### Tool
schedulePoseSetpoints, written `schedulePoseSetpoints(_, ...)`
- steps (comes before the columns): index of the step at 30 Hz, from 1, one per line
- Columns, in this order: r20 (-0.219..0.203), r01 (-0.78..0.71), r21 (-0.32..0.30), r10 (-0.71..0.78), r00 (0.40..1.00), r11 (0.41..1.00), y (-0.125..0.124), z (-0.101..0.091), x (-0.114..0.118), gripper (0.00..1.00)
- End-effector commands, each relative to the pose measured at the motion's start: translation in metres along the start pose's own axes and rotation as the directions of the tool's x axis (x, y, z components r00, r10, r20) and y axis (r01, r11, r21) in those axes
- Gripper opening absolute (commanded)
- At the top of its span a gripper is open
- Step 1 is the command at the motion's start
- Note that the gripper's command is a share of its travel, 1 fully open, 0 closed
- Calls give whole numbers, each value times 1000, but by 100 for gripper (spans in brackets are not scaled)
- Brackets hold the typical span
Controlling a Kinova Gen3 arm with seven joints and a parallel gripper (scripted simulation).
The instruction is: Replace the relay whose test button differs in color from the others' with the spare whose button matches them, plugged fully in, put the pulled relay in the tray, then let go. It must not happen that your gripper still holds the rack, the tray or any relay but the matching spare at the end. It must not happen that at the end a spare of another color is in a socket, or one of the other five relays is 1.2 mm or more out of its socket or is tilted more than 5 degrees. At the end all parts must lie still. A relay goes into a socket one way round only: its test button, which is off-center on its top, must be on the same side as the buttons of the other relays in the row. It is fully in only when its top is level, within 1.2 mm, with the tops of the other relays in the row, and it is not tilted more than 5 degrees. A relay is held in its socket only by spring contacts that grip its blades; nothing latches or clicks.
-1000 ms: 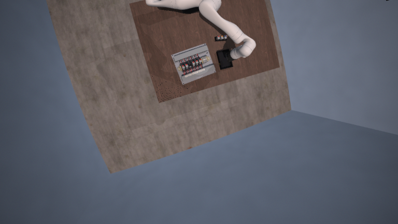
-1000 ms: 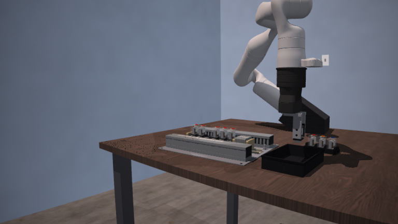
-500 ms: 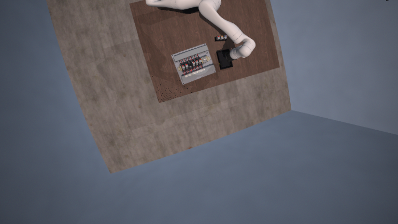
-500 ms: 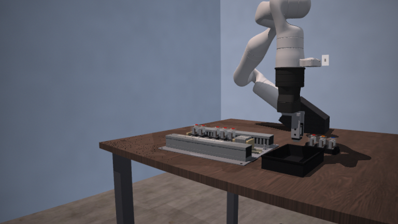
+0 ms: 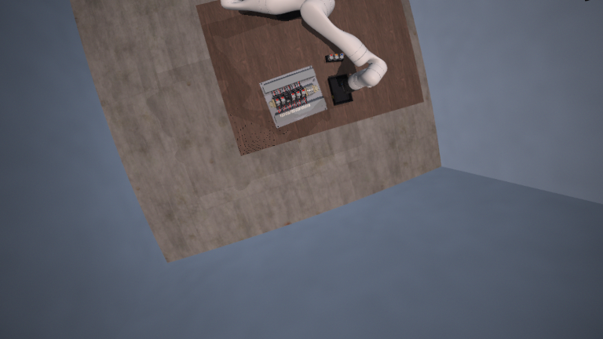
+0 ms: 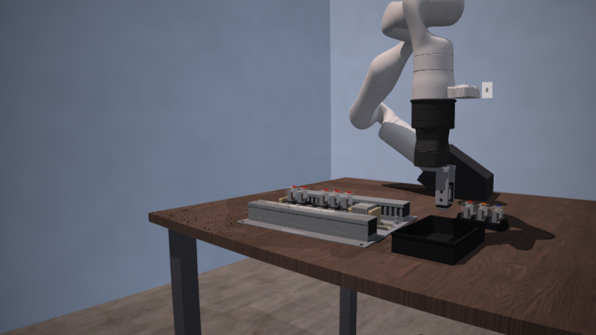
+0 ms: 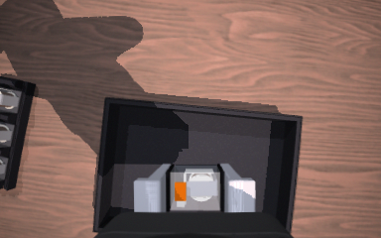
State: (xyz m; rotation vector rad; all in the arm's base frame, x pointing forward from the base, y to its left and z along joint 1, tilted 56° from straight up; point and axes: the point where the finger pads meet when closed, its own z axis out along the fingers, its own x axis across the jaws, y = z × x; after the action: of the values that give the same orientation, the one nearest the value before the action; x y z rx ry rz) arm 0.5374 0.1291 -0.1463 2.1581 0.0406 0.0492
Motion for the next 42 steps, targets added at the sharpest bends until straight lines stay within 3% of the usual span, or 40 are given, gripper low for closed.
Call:
schedulePoseSetpoints(1, -2, 5, 9, -5, 1000, 1000, -2, -4, 0, 0)
schedulePoseSetpoints(18, -2, 5, 9, -5, 1000, 1000, 0, -5, 0, 0)
schedulePoseSetpoints(33, -2, 5, 9, -5, 1000, 1000, 2, 27, 1, 0)
schedulePoseSetpoints(36, -6, -7, 7, 7, 1000, 1000, 3, 23, 2, 0)
schedulePoseSetpoints(42, -5, -2, 8, 2, 1000, 1000, 3, 41, 2, 0)
